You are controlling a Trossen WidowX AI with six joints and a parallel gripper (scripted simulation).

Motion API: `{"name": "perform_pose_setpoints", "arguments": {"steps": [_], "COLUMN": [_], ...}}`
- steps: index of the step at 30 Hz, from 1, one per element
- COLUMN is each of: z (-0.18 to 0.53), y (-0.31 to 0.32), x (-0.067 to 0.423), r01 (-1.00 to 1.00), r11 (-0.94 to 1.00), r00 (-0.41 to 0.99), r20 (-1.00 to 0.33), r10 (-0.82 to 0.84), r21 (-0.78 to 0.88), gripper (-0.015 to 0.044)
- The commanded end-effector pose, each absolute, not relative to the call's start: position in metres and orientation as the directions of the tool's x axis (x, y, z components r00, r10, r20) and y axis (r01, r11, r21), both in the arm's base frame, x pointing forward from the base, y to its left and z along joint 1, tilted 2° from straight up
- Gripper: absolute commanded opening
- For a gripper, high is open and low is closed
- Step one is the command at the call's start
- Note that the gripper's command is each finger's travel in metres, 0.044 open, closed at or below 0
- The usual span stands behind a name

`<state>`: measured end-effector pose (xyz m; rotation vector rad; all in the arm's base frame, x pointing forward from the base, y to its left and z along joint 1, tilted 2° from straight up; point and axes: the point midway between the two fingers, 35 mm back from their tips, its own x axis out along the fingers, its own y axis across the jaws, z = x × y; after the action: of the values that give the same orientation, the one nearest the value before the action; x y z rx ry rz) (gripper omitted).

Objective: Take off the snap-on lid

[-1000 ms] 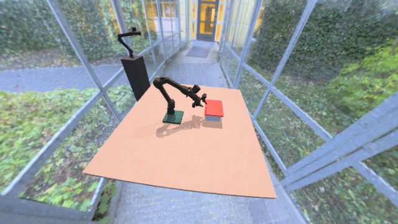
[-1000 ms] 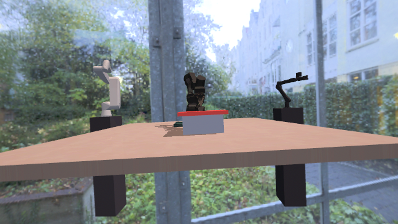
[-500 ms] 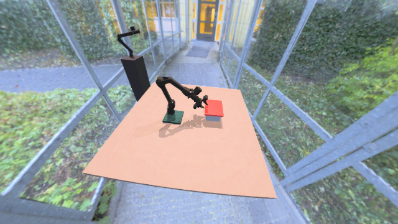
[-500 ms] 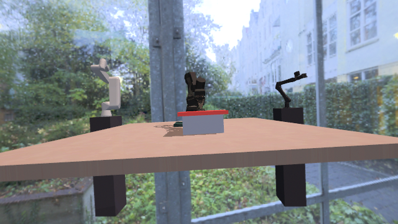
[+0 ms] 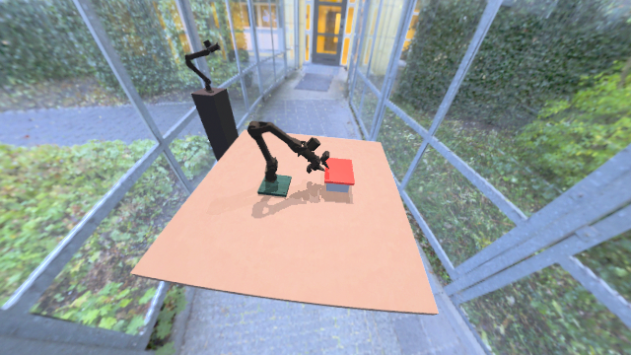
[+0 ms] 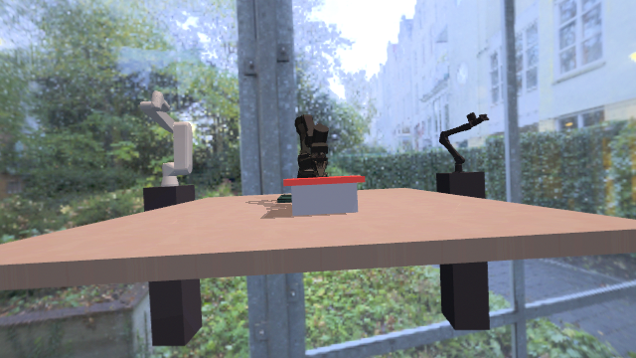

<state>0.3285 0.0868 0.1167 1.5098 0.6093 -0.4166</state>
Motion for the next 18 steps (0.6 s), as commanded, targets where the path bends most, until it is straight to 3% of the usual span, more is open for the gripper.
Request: {"name": "perform_pose_setpoints", "arguments": {"steps": [1,5,18], "z": [0.1161,0.1161,0.1188], "y": [0.0875,0.0875,0.0867], "x": [0.3283,0.3283,0.3282], "r01": [0.608,0.608,0.608], "r11": [0.039,0.039,0.036], "r00": [0.785,0.785,0.786], "r20": [-0.608,-0.608,-0.608], "r10": [0.119,0.119,0.115], "r21": [0.793,0.793,0.793], "gripper": [0.0102,0.0000,0.0000]}}
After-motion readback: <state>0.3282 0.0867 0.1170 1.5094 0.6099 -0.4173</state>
